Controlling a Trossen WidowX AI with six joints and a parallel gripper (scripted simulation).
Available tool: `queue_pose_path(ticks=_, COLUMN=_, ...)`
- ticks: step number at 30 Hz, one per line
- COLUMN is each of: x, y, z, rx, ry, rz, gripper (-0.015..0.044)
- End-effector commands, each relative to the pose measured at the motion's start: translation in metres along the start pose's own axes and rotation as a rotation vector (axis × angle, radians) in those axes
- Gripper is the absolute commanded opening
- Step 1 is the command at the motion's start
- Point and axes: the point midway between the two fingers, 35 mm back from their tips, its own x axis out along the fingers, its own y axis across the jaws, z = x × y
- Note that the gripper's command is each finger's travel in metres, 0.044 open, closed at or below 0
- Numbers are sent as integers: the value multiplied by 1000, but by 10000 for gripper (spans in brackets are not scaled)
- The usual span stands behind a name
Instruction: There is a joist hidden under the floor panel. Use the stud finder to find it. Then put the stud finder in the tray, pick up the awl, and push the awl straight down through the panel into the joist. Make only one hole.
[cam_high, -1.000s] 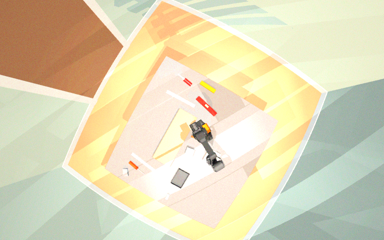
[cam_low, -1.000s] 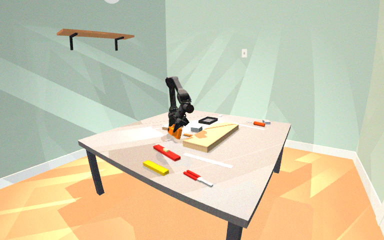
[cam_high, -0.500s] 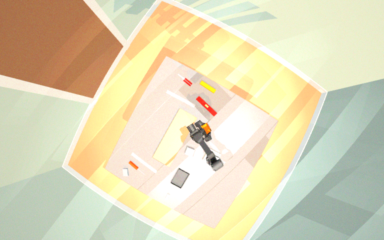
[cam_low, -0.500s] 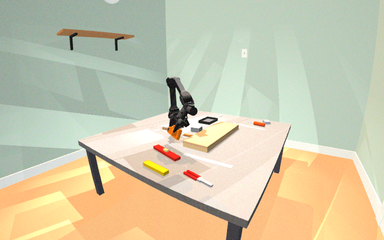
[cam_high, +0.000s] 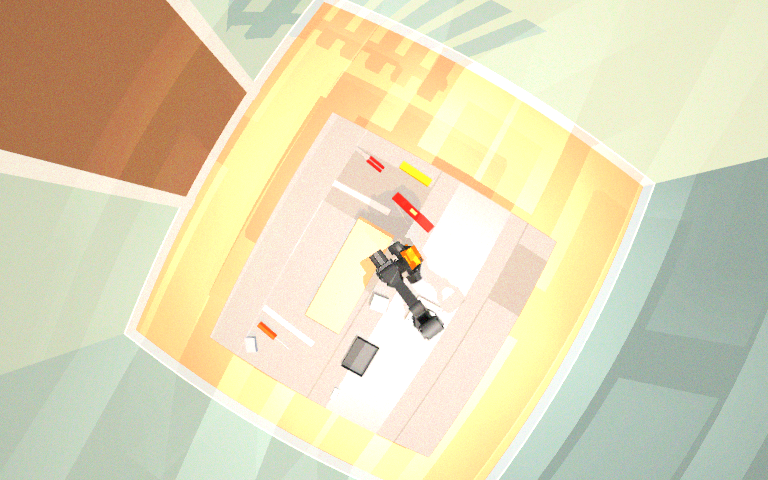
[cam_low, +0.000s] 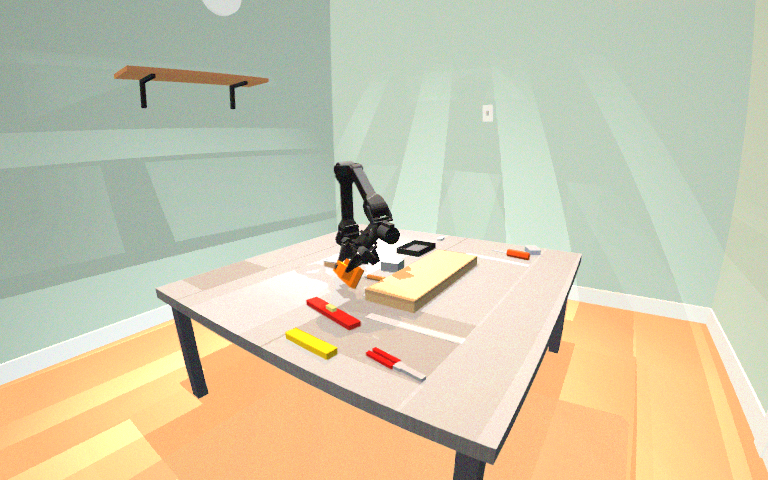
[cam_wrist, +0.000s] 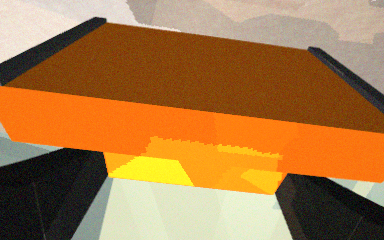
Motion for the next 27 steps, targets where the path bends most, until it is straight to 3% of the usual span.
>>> queue_pose_path(ticks=1, x=0, y=0, z=0, rx=-3, ry=46, rz=2, gripper=0)
queue_pose_path(ticks=27, x=1, y=1, z=5, rx=2, ry=226, rz=4, gripper=0)
